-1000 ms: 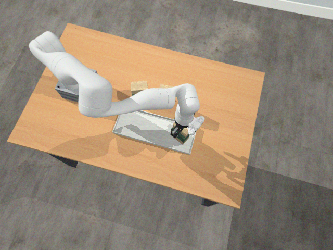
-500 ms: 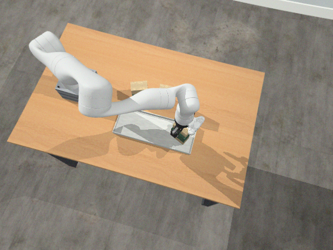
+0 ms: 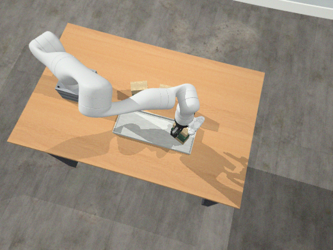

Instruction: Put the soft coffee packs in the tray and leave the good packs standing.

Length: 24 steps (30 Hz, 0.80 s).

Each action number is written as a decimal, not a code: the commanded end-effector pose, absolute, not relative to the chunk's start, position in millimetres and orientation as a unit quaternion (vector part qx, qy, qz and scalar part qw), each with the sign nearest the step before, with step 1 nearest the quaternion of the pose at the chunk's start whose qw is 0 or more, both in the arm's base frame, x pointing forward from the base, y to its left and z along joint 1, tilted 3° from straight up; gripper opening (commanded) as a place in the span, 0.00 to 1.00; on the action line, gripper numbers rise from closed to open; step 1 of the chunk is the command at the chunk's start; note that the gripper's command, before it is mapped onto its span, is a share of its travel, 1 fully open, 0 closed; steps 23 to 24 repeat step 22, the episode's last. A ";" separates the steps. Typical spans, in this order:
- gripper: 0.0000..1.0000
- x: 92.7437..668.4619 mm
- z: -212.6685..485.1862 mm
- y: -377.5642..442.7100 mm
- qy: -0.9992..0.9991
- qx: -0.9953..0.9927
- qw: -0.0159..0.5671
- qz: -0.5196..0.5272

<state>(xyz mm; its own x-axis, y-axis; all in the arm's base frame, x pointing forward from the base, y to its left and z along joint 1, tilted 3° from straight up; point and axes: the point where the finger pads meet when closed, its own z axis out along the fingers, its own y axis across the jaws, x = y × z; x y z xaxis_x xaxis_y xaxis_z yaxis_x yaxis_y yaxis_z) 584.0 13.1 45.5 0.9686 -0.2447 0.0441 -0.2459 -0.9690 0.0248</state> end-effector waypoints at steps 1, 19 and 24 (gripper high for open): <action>0.81 584.6 46.7 13.2 -0.124 0.992 0.015 0.021; 0.81 582.3 106.6 15.3 -0.124 0.992 0.015 0.021; 0.81 582.3 106.6 15.3 -0.124 0.992 0.015 0.021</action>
